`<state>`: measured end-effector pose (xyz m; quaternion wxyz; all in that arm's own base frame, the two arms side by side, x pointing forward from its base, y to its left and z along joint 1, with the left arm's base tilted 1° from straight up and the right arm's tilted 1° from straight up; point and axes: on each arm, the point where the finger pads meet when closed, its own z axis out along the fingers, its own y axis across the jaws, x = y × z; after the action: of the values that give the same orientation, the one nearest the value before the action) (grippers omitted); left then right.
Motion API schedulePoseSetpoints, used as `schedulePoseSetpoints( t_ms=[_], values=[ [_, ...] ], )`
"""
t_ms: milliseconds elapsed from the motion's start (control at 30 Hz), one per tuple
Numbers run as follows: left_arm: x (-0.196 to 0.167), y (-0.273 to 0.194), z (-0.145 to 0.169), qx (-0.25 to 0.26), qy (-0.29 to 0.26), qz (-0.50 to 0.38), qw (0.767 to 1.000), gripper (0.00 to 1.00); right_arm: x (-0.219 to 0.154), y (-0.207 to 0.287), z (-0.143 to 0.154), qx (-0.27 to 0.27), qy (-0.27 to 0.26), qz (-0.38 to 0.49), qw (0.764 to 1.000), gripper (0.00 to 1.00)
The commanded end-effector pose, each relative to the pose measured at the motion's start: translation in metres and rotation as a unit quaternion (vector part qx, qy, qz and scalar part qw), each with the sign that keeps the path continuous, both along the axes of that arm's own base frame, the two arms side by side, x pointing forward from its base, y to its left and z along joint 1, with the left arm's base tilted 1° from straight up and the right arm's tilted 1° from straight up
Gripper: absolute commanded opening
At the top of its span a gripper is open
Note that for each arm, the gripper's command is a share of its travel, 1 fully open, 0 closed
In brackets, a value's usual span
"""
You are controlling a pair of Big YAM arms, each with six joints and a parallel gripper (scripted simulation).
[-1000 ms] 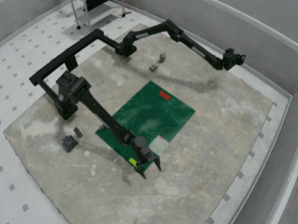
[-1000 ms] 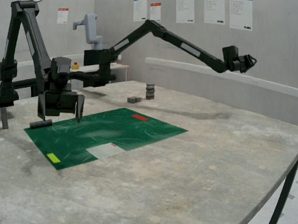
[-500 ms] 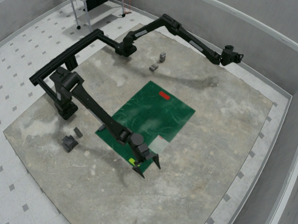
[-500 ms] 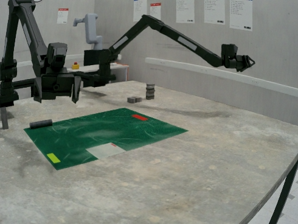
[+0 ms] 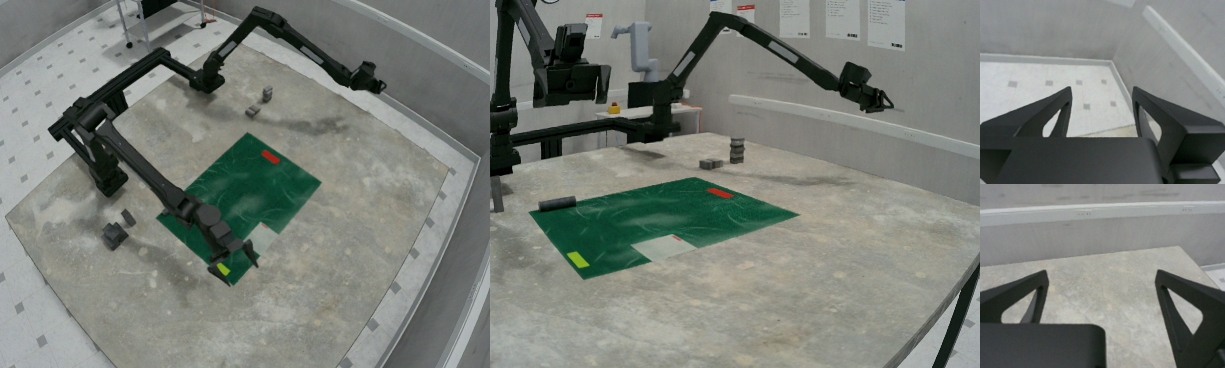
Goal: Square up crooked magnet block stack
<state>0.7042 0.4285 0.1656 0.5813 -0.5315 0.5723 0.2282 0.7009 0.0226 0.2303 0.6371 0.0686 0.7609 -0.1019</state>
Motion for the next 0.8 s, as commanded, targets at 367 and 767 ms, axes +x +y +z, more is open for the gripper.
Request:
schedulePoseSetpoints(
  t_ms=[367,767],
  values=[
    [-0.127,-0.036,-0.049,-0.175,0.100,-0.030,0.979,0.60,-0.042,-0.018,0.117,0.020,-0.036,0.033,0.999,1.00],
    [-0.265,-0.099,-0.096,-0.330,0.171,-0.023,0.928,0.60,-0.097,-0.028,0.190,0.026,-0.062,0.063,0.996,1.00]
  ],
)
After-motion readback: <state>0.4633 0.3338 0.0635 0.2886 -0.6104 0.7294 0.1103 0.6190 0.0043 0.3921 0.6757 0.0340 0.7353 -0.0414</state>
